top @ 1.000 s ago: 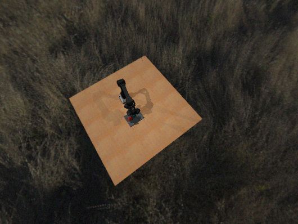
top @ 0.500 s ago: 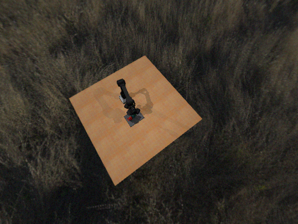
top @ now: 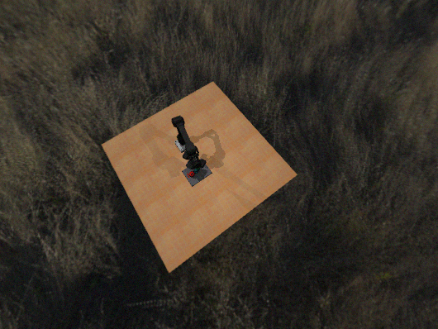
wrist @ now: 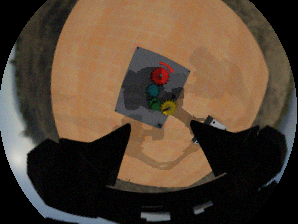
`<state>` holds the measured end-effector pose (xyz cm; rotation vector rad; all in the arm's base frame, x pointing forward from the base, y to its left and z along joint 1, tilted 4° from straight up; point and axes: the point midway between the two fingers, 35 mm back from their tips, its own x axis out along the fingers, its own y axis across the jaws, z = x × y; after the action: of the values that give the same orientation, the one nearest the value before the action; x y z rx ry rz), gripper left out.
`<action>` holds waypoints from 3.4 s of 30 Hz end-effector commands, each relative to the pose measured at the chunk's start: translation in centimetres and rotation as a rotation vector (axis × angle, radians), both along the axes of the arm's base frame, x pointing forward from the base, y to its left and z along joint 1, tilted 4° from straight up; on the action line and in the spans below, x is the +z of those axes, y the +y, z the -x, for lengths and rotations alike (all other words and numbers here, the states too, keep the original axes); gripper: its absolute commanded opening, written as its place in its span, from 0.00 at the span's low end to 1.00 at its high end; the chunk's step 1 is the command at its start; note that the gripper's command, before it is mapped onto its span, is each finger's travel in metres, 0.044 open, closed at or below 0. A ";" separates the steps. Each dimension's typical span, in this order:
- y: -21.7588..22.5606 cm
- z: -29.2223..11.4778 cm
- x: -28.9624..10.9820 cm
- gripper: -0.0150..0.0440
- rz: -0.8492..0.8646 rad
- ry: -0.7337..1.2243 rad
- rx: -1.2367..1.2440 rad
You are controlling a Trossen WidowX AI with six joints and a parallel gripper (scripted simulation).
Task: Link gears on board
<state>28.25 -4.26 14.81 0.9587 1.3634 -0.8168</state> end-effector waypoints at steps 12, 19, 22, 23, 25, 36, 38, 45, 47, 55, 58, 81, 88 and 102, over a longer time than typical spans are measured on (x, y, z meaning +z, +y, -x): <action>14.2 0.6 3.0 1.00 -0.017 -0.002 0.044; 22.8 5.0 4.9 1.00 -0.023 0.005 0.017; 25.8 7.5 5.6 1.00 -0.027 0.008 0.007; 26.3 8.0 5.8 1.00 -0.028 0.008 0.005; 26.4 8.2 5.8 1.00 -0.028 0.008 0.004; 26.4 8.2 5.8 1.00 -0.028 0.008 0.004; 26.4 8.2 5.8 1.00 -0.028 0.008 0.004; 26.4 8.2 5.8 1.00 -0.028 0.008 0.004; 26.4 8.2 5.8 1.00 -0.028 0.008 0.004; 26.4 8.2 5.8 1.00 -0.028 0.008 0.004; 26.4 8.2 5.8 1.00 -0.028 0.008 0.004; 26.4 8.2 5.8 1.00 -0.028 0.008 0.004; 26.4 8.2 5.8 1.00 -0.028 0.008 0.004; 26.4 8.2 5.8 1.00 -0.028 0.008 0.004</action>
<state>20.03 22.22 20.62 0.9745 1.3928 -0.7961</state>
